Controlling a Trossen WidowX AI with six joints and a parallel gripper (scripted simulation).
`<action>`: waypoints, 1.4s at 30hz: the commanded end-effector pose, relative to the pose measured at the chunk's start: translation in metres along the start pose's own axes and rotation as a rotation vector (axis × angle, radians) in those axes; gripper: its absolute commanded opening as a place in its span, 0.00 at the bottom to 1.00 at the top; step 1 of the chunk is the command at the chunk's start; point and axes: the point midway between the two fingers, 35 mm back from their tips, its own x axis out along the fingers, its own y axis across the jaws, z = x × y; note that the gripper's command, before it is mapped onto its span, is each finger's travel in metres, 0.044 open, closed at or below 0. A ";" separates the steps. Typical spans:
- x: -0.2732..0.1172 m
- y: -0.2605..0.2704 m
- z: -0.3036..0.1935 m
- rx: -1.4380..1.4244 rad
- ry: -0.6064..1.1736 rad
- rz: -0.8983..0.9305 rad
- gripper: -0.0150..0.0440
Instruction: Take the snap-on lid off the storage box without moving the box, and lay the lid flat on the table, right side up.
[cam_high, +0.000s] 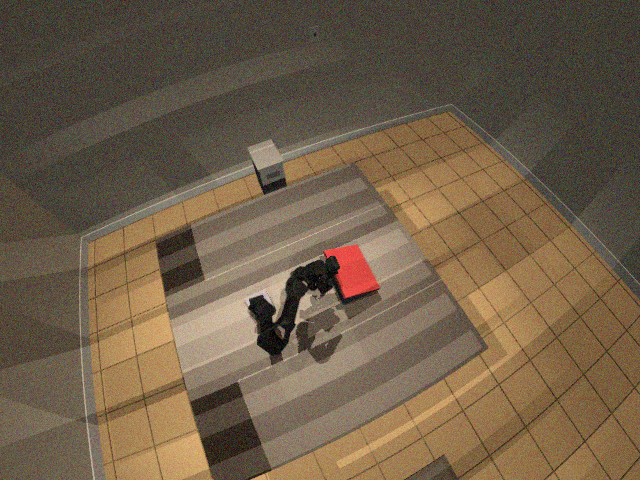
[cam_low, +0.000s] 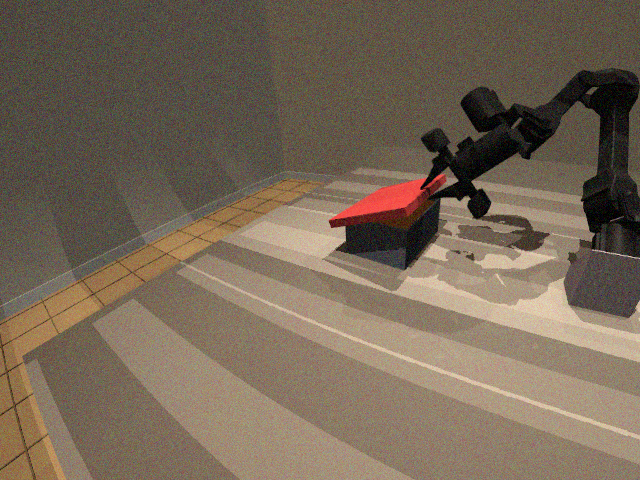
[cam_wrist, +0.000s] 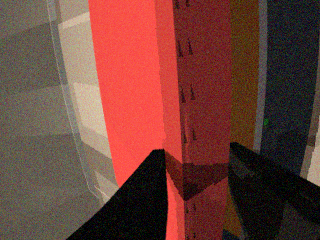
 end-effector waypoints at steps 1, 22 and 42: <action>-0.003 0.009 0.001 0.007 -0.001 0.007 0.25; -0.008 0.040 0.001 0.008 -0.001 0.007 0.25; -0.013 0.071 0.001 0.008 -0.001 0.007 0.25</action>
